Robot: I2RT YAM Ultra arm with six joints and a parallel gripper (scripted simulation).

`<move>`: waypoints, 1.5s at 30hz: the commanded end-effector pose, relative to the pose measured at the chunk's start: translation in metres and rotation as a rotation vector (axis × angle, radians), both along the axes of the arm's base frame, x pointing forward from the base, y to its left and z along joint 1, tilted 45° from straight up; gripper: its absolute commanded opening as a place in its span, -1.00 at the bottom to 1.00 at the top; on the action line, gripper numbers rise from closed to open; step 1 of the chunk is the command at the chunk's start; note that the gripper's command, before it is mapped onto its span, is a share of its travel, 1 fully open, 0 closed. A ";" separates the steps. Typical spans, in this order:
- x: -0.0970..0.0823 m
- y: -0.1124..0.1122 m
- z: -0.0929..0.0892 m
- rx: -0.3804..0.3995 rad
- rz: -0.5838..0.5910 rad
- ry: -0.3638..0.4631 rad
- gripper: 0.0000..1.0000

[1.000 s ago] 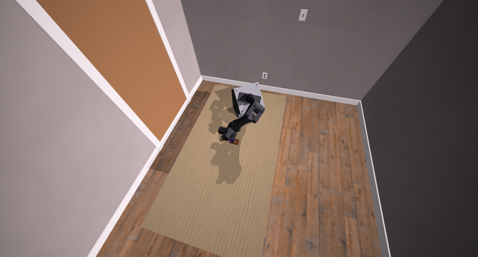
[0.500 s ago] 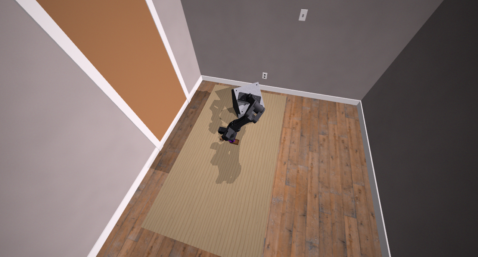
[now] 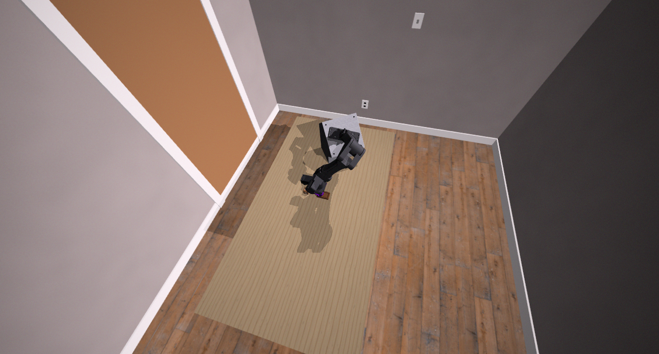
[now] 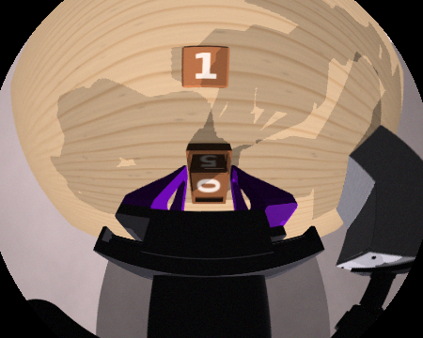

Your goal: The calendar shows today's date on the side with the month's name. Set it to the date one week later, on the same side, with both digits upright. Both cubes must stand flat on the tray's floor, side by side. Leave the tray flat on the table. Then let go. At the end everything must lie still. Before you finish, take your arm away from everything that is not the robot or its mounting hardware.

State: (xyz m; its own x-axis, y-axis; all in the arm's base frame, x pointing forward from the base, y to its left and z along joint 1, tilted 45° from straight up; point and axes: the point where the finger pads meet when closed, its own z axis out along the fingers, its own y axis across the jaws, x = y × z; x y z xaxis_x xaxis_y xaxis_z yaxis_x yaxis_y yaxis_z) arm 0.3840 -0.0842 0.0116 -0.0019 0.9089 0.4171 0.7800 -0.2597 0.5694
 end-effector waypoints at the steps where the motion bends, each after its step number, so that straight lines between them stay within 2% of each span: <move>1: 0.000 -0.004 0.003 -0.011 -0.010 -0.004 -0.07; 7: -0.008 -0.008 0.012 -0.011 -0.010 -0.004 -0.07; 17: -0.041 -0.025 0.050 -0.012 -0.010 -0.004 -0.07; 25: -0.054 -0.031 0.064 -0.012 -0.010 -0.004 -0.07; 30: -0.056 -0.032 0.066 -0.012 -0.010 -0.004 -0.07; 31: -0.056 -0.032 0.066 -0.012 -0.010 -0.004 1.00; 45: -0.056 -0.032 0.066 -0.012 -0.010 -0.004 1.00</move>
State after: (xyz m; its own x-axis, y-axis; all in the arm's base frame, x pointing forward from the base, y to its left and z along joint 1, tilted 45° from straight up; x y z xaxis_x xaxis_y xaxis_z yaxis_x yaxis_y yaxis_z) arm 0.3290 -0.1105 0.0732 -0.0024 0.9097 0.4153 0.7854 -0.2553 0.5639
